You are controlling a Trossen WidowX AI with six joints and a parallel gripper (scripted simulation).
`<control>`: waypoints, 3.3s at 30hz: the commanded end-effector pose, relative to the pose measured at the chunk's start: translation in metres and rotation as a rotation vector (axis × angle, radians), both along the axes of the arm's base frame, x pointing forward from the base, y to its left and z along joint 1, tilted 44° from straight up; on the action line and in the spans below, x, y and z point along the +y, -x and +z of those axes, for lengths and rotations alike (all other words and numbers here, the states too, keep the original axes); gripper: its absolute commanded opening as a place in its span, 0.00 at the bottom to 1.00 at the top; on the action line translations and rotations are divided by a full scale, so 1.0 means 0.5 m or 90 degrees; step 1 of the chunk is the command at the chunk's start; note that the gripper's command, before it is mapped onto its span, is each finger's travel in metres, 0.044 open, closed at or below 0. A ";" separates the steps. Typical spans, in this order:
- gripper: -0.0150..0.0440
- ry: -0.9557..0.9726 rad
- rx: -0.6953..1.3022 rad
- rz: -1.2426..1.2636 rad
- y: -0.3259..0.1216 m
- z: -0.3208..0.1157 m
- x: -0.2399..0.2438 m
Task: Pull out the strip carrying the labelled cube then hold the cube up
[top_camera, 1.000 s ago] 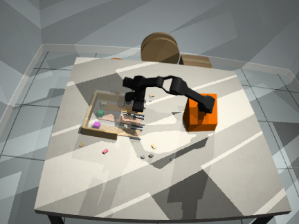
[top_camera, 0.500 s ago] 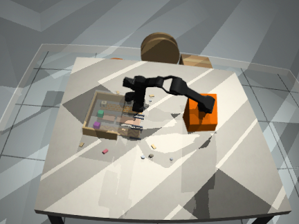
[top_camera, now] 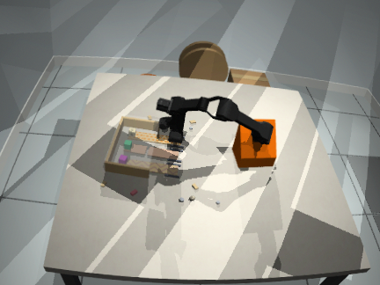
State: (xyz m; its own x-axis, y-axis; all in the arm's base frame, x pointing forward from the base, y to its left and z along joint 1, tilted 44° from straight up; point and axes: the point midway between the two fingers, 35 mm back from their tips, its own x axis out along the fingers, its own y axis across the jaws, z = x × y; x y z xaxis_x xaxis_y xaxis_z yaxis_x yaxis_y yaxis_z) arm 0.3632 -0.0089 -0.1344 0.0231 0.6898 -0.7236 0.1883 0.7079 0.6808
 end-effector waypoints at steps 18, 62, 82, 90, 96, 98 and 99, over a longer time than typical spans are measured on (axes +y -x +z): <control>0.25 -0.005 0.011 0.001 0.072 0.003 0.018; 0.25 -0.005 0.013 0.001 0.200 0.018 0.040; 0.25 -0.005 0.014 0.001 0.251 0.025 0.049; 0.25 -0.006 0.014 0.001 0.272 0.028 0.052; 0.25 -0.006 0.014 0.001 0.287 0.030 0.055; 0.25 -0.006 0.014 0.001 0.292 0.031 0.055; 0.25 -0.006 0.014 0.001 0.294 0.031 0.056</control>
